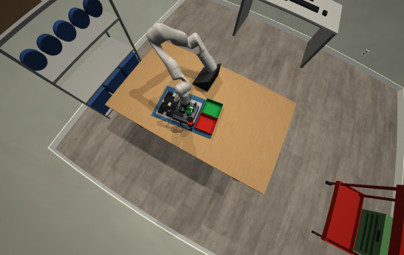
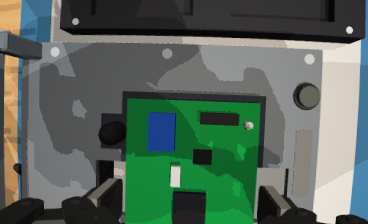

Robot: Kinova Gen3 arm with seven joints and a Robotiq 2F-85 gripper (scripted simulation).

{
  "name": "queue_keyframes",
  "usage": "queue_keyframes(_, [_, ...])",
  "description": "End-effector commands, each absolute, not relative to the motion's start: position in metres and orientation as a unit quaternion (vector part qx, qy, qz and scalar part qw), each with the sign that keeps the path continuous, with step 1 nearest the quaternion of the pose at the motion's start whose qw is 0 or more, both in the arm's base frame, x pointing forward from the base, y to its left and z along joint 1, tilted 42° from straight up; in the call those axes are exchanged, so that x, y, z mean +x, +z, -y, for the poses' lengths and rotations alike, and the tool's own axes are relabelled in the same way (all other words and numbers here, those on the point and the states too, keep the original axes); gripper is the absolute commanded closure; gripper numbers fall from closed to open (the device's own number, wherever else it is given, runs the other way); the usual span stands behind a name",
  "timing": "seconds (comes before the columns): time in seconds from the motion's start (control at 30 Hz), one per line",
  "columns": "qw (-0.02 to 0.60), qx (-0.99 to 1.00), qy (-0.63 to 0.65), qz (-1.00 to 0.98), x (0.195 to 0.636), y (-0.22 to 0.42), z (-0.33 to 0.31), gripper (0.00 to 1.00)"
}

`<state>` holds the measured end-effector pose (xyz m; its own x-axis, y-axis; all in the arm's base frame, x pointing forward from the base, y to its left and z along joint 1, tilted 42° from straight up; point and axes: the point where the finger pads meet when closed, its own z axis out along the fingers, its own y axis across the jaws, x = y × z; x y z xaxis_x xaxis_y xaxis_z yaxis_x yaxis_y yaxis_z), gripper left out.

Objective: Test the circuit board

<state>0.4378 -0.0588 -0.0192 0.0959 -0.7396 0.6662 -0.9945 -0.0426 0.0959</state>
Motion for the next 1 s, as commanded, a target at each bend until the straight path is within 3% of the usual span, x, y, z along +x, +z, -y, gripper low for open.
queue_keyframes(0.0, [0.279,0.686,0.228,0.633,0.4383,-0.0188,0.0579,0.13])
queue_keyframes(0.43, [0.279,0.686,0.228,0.633,0.4383,-0.0188,0.0579,0.13])
queue_keyframes(0.47, [0.279,0.686,0.228,0.633,0.4383,-0.0188,0.0579,0.17])
queue_keyframes(0.97, [0.279,0.686,0.228,0.633,0.4383,-0.0188,0.0579,0.2])
